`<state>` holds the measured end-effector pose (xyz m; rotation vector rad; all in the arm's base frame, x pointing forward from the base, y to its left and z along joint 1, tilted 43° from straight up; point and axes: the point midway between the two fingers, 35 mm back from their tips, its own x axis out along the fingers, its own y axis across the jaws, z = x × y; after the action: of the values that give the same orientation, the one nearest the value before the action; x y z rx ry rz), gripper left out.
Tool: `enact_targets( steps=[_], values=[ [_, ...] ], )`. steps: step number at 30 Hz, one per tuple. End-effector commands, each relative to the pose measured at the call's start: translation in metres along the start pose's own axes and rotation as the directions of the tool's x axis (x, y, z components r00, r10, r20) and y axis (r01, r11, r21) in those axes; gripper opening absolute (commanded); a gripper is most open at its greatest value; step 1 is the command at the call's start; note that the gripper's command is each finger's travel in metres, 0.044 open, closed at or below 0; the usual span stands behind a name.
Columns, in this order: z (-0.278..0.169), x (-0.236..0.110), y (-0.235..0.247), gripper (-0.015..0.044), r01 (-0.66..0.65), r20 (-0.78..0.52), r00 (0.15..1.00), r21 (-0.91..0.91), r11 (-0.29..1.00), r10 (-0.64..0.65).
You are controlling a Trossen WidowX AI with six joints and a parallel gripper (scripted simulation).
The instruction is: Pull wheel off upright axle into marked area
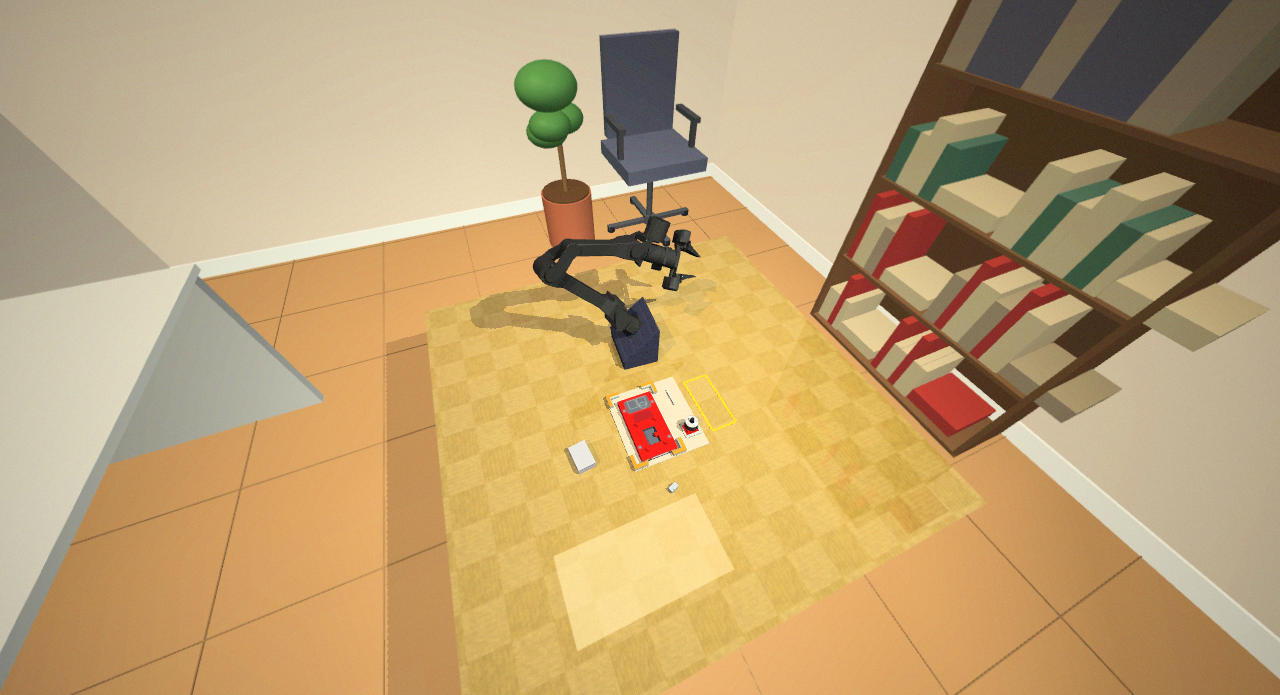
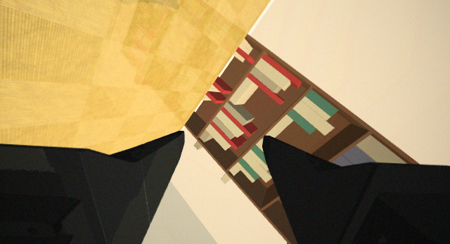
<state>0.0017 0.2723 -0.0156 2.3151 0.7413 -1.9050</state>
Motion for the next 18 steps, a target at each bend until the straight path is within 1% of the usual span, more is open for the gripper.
enact_targets(
  steps=[1, 5, 9, 11, 14, 16, 18],
  values=[
    [-0.052, 0.010, 0.014, 0.0300, -0.088, -0.050, 0.992, 0.383, 0.920, 0.116],
    [-0.072, 0.012, 0.022, 0.0300, -0.101, -0.061, 0.986, 0.514, 0.852, 0.154],
    [-0.101, 0.015, 0.037, 0.0300, -0.117, -0.069, 0.970, 0.706, 0.698, 0.233],
    [-0.121, 0.016, 0.050, 0.0300, -0.113, -0.067, 0.954, 0.822, 0.559, 0.291],
    [-0.153, 0.017, 0.076, 0.0300, -0.072, -0.049, 0.921, 0.953, 0.293, 0.385],
    [-0.172, 0.016, 0.096, 0.0300, -0.022, -0.027, 0.896, 0.994, 0.106, 0.444],
    [-0.189, 0.014, 0.117, 0.0300, 0.040, 0.000, 0.868, 0.997, -0.069, 0.496]
  ],
)
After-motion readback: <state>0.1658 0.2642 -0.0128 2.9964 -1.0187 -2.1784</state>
